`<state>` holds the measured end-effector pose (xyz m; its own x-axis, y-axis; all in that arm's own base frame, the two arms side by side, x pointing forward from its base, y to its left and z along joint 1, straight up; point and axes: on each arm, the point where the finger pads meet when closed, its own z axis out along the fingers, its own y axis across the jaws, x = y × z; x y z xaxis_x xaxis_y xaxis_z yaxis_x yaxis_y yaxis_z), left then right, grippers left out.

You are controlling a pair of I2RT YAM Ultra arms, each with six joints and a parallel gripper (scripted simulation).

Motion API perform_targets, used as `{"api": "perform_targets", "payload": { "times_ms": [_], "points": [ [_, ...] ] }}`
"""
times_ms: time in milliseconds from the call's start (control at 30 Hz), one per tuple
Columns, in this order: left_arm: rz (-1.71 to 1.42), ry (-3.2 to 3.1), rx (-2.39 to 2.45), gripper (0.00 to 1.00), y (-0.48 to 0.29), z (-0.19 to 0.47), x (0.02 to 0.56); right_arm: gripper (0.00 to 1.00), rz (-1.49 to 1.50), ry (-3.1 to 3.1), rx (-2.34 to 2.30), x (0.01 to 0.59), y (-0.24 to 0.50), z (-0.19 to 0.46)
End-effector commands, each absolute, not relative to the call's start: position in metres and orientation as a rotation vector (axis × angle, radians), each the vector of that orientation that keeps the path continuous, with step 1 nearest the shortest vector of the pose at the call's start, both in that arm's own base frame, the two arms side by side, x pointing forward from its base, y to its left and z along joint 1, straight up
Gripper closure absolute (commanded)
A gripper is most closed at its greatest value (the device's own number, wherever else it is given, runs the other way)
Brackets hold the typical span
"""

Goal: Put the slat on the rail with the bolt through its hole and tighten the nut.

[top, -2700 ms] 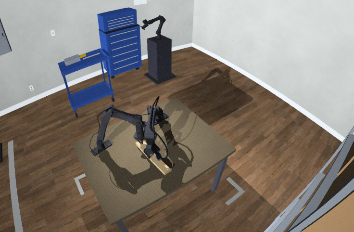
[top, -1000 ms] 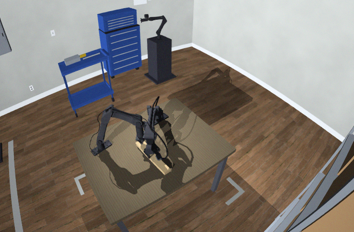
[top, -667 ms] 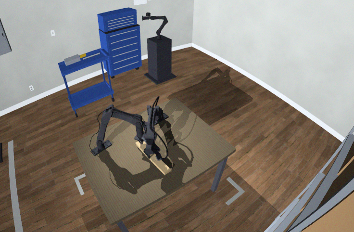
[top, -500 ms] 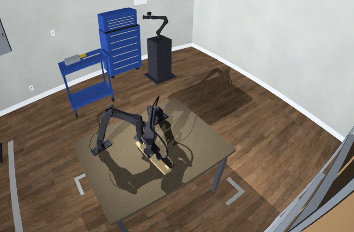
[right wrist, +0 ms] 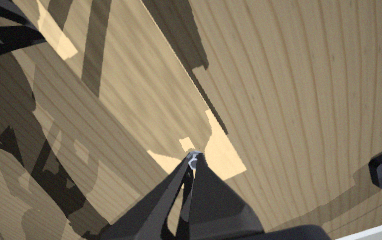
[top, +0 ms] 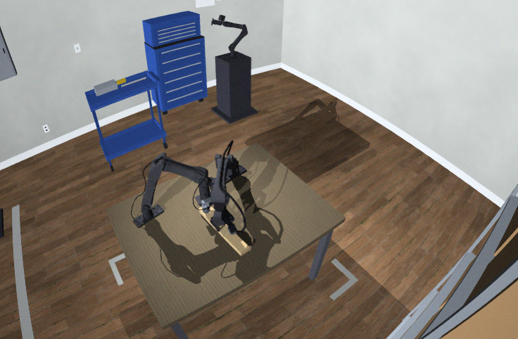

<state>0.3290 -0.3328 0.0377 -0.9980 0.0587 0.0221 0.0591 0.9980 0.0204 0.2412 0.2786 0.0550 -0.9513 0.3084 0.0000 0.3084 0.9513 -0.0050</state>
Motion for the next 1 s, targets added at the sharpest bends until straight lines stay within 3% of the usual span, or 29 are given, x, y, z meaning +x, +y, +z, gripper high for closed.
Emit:
{"api": "perform_targets", "payload": {
  "times_ms": [0, 533, 967],
  "points": [
    [-0.017, -3.129, -0.092, 0.28, -0.3342, 0.0432, 0.3304, 0.89, -0.015, -3.036, -0.828, 0.2428, 0.2797, 0.0584],
    [-0.017, -3.129, -0.092, 0.28, -0.3342, 0.0432, 0.3304, 0.89, -0.018, -2.713, -1.589, 0.2428, 0.2797, 0.0583],
    [-0.017, -3.129, -0.092, 0.28, -0.3342, 0.0432, 0.3304, 0.89, -0.018, -2.707, -1.598, 0.2428, 0.2797, 0.0583]
  ]
}}
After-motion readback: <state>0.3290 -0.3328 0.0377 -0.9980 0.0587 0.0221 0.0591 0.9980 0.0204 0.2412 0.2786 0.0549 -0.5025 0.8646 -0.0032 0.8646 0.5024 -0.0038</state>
